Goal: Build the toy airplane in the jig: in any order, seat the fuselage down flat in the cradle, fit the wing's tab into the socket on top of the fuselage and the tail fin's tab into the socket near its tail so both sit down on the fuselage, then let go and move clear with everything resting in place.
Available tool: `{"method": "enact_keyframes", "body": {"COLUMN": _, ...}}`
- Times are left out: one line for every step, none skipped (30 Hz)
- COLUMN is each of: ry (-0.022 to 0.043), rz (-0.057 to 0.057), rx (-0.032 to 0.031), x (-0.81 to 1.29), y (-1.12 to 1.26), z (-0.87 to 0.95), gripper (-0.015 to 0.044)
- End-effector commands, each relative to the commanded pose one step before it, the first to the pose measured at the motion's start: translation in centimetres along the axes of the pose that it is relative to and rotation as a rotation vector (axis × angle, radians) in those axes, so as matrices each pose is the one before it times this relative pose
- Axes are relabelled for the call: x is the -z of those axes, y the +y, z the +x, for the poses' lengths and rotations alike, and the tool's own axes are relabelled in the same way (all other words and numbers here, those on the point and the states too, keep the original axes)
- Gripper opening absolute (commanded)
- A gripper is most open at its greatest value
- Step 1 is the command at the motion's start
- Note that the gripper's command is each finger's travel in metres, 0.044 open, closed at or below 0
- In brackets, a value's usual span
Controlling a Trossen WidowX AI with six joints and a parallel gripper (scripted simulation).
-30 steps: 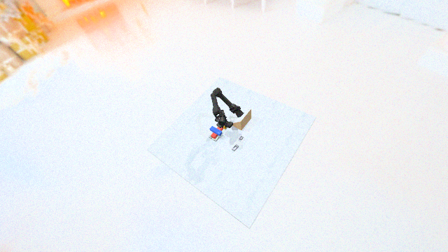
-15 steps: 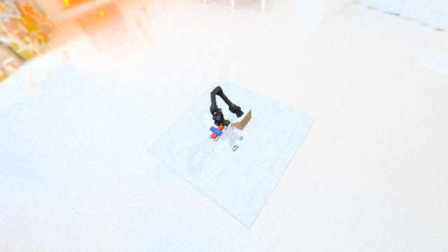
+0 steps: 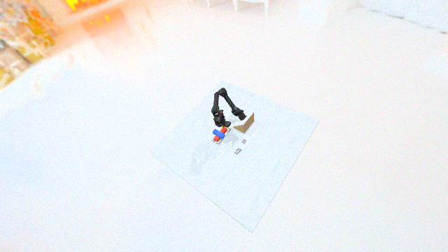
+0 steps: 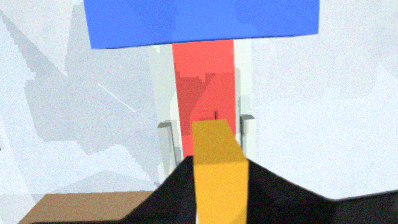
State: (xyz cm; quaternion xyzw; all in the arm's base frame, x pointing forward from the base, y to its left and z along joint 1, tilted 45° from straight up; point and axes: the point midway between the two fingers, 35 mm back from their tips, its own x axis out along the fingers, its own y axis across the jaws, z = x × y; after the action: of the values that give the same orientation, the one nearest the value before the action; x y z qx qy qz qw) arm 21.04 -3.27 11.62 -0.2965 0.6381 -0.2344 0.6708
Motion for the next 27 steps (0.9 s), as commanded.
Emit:
{"method": "enact_keyframes", "body": {"ry": 0.00587, "rz": -0.0097, "rx": 0.00830, "x": 0.343, "y": -0.226, "z": 0.232, "gripper": 0.0052}}
{"method": "enact_keyframes", "body": {"ry": 0.00000, "rz": 0.0000, "rx": 0.00000, "x": 0.002, "y": 0.001, "z": 0.010, "gripper": 0.0065}}
{"method": "enact_keyframes", "body": {"ry": 0.00000, "rz": 0.0000, "rx": 0.00000, "x": 0.000, "y": 0.000, "z": 0.000, "gripper": 0.0065}}
{"method": "enact_keyframes", "body": {"ry": 0.00000, "rz": 0.0000, "rx": 0.00000, "x": 0.000, "y": 0.000, "z": 0.000, "gripper": 0.0065}}
{"method": "enact_keyframes", "body": {"ry": 0.00000, "rz": 0.0000, "rx": 0.00000, "x": 0.000, "y": -0.009, "z": -0.008, "gripper": 0.0065}}
{"method": "enact_keyframes", "body": {"ry": 0.00000, "rz": 0.0000, "rx": 0.00000, "x": 0.000, "y": 0.000, "z": 0.000, "gripper": 0.0065}}
{"method": "enact_keyframes", "body": {"ry": 0.00000, "rz": 0.0000, "rx": 0.00000, "x": 0.000, "y": 0.000, "z": 0.000, "gripper": 0.0065}}
{"method": "enact_keyframes", "body": {"ry": 0.00000, "rz": 0.0000, "rx": 0.00000, "x": 0.000, "y": 0.000, "z": 0.000, "gripper": 0.0065}}
{"method": "enact_keyframes", "body": {"ry": 0.00000, "rz": 0.0000, "rx": 0.00000, "x": 0.000, "y": 0.000, "z": 0.000, "gripper": 0.0065}}
{"method": "enact_keyframes", "body": {"ry": 0.00000, "rz": 0.0000, "rx": 0.00000, "x": 0.000, "y": 0.000, "z": 0.000, "gripper": 0.0065}}
{"method": "enact_keyframes", "body": {"ry": 0.00000, "rz": 0.0000, "rx": 0.00000, "x": 0.000, "y": 0.000, "z": 0.000, "gripper": 0.0065}}
{"method": "enact_keyframes", "body": {"ry": 0.00000, "rz": 0.0000, "rx": 0.00000, "x": 0.000, "y": 0.000, "z": 0.000, "gripper": 0.0065}}
{"method": "enact_keyframes", "body": {"ry": 0.00000, "rz": 0.0000, "rx": 0.00000, "x": 0.000, "y": 0.000, "z": 0.000, "gripper": 0.0065}}
{"method": "enact_keyframes", "body": {"ry": 0.00000, "rz": 0.0000, "rx": 0.00000, "x": 0.000, "y": 0.000, "z": 0.000, "gripper": 0.0065}}
{"method": "enact_keyframes", "body": {"ry": 0.00000, "rz": 0.0000, "rx": 0.00000, "x": 0.000, "y": 0.000, "z": 0.000, "gripper": 0.0065}}
{"method": "enact_keyframes", "body": {"ry": 0.00000, "rz": 0.0000, "rx": 0.00000, "x": 0.000, "y": 0.000, "z": 0.000, "gripper": 0.0065}}
{"method": "enact_keyframes", "body": {"ry": 0.00000, "rz": 0.0000, "rx": 0.00000, "x": 0.000, "y": 0.000, "z": 0.000, "gripper": 0.0065}}
{"method": "enact_keyframes", "body": {"ry": 0.00000, "rz": 0.0000, "rx": 0.00000, "x": 0.000, "y": 0.000, "z": 0.000, "gripper": 0.0065}}
{"method": "enact_keyframes", "body": {"ry": 0.00000, "rz": 0.0000, "rx": 0.00000, "x": 0.000, "y": 0.000, "z": 0.000, "gripper": 0.0065}}
{"method": "enact_keyframes", "body": {"ry": 0.00000, "rz": 0.0000, "rx": 0.00000, "x": 0.000, "y": 0.000, "z": 0.000, "gripper": 0.0065}}
{"method": "enact_keyframes", "body": {"ry": 0.00000, "rz": 0.0000, "rx": 0.00000, "x": 0.000, "y": 0.000, "z": 0.000, "gripper": 0.0065}}
{"method": "enact_keyframes", "body": {"ry": 0.00000, "rz": 0.0000, "rx": 0.00000, "x": 0.000, "y": 0.000, "z": 0.000, "gripper": 0.0065}}
{"method": "enact_keyframes", "body": {"ry": 0.00000, "rz": 0.0000, "rx": 0.00000, "x": 0.000, "y": 0.000, "z": 0.000, "gripper": 0.0065}}
{"method": "enact_keyframes", "body": {"ry": 0.00000, "rz": 0.0000, "rx": 0.00000, "x": 0.000, "y": 0.000, "z": 0.000, "gripper": 0.0065}}
{"method": "enact_keyframes", "body": {"ry": 0.00000, "rz": 0.0000, "rx": 0.00000, "x": 0.000, "y": 0.000, "z": 0.000, "gripper": 0.0065}}
{"method": "enact_keyframes", "body": {"ry": 0.00001, "rz": 0.0000, "rx": 0.00003, "x": 0.038, "y": -0.044, "z": 0.022, "gripper": 0.0065}}
{"method": "enact_keyframes", "body": {"ry": 0.00001, "rz": 0.0000, "rx": 0.00003, "x": 0.038, "y": -0.044, "z": 0.022, "gripper": 0.0065}}
